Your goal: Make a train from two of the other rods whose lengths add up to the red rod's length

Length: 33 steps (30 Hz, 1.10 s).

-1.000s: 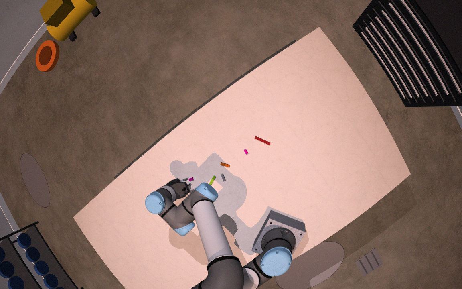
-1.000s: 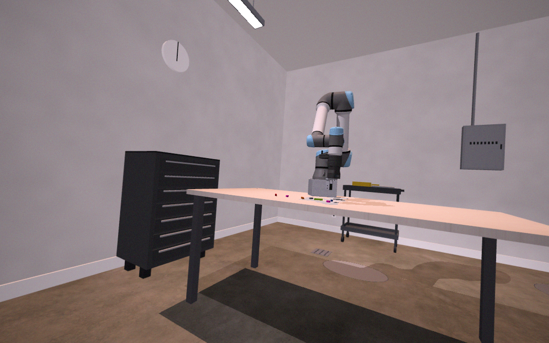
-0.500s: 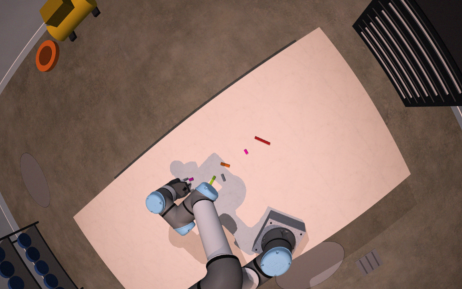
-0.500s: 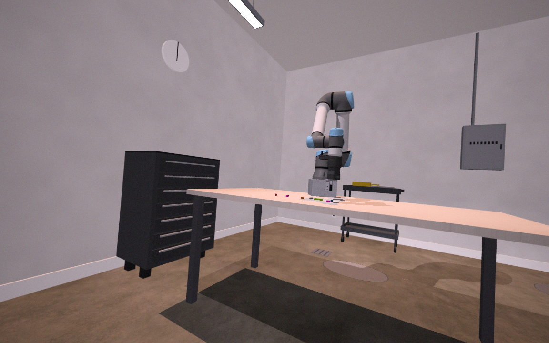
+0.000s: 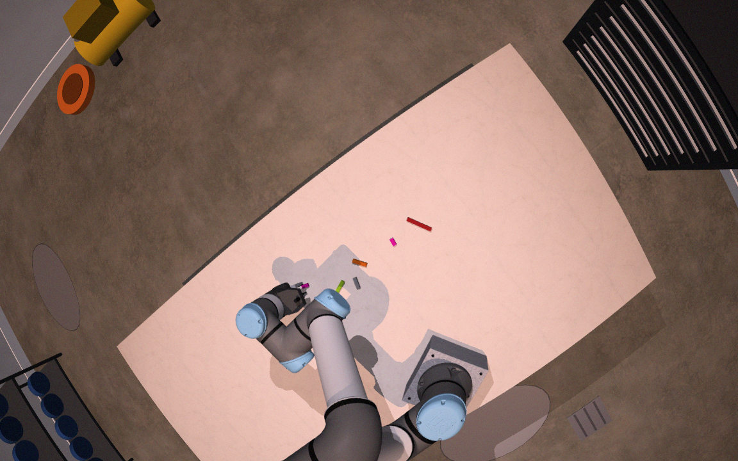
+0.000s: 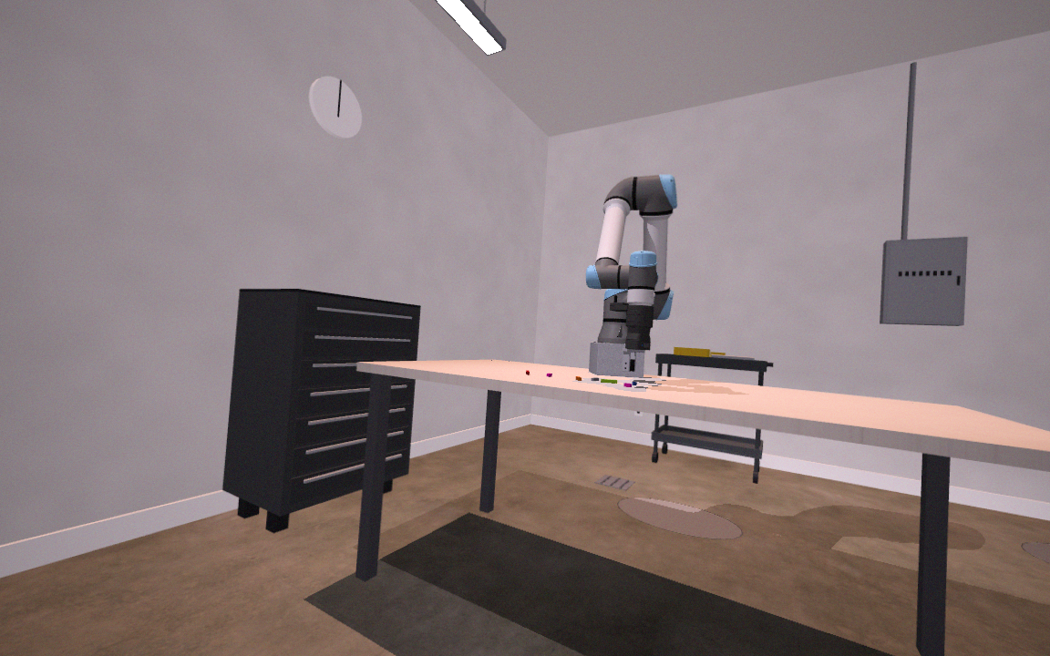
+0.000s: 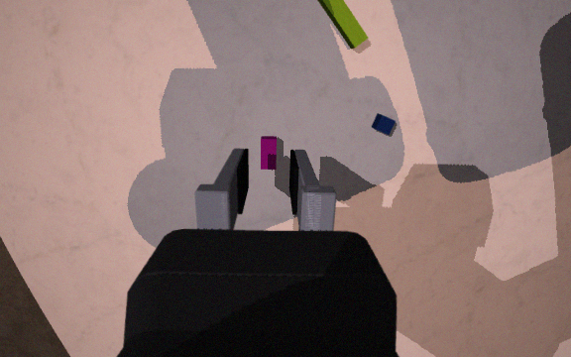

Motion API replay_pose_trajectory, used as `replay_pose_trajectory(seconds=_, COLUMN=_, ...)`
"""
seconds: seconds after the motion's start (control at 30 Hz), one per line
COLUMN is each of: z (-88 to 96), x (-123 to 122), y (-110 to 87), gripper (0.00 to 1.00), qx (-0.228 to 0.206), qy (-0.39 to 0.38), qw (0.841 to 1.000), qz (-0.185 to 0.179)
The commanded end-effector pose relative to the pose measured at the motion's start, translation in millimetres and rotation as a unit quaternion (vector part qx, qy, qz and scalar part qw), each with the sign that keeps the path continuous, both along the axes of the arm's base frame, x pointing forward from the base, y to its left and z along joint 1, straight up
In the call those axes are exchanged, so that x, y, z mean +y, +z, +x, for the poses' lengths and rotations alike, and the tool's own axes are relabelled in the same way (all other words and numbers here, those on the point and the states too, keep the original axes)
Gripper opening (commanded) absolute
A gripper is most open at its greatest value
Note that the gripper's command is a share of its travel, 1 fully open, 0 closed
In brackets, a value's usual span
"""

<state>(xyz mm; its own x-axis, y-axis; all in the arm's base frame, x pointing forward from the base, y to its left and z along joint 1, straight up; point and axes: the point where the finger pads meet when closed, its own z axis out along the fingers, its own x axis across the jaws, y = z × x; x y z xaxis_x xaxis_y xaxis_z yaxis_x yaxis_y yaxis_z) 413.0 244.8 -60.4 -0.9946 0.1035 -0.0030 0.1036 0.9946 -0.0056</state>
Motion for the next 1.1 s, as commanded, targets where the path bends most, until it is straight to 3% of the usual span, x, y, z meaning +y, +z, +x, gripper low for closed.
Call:
replay_pose_trajectory(seconds=0.0, z=0.7, x=0, y=-3.9, gripper=0.54, qx=-0.001, qy=0.0, qw=1.0, qz=0.0)
replay_pose_trajectory(seconds=0.47, z=1.1, x=0, y=-22.5, gripper=0.54, qx=-0.001, qy=0.0, qw=1.0, qz=0.0)
replay_pose_trajectory(seconds=1.07, z=1.3, x=0, y=-27.7, gripper=0.54, qx=-0.001, qy=0.0, qw=1.0, qz=0.0)
